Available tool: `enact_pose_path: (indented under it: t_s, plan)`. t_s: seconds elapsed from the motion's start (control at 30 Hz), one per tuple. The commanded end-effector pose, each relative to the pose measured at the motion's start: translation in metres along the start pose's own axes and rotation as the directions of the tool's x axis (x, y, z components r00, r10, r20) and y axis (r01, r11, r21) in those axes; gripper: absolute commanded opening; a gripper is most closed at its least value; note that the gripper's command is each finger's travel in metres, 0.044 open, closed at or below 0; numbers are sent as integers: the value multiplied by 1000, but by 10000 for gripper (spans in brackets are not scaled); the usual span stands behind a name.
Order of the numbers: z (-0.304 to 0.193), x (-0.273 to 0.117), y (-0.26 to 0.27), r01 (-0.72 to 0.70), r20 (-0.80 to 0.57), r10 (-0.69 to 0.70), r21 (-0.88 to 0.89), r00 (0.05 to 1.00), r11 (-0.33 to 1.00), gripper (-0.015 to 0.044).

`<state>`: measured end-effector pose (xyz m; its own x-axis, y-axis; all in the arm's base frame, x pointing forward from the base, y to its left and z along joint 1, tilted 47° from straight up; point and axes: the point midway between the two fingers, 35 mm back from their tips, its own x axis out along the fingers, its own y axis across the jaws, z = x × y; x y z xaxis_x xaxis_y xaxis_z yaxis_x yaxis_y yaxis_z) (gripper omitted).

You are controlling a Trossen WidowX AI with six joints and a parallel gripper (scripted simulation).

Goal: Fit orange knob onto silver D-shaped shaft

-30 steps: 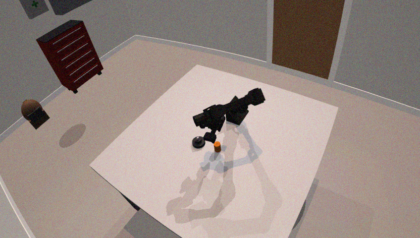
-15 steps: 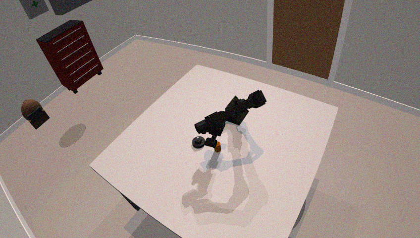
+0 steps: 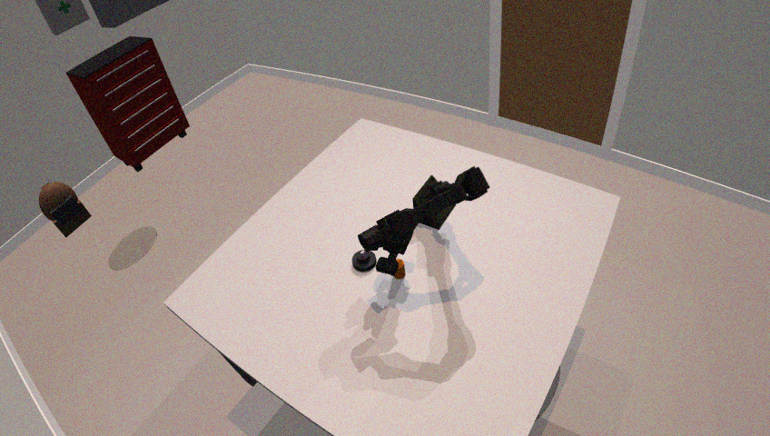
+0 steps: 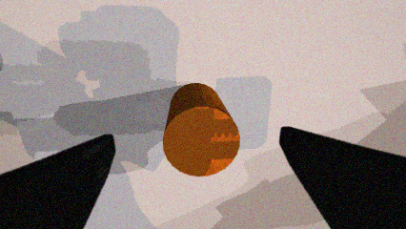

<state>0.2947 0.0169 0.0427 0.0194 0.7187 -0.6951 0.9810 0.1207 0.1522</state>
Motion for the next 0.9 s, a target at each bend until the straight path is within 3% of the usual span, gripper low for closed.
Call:
enact_pose_path:
  t_s: [0.0, 0.87]
  plan:
    - [0, 7, 1, -4, -4, 4, 6, 1000, 1000, 440]
    - [-2, 47, -1, -5, -9, 5, 5, 1000, 1000, 440]
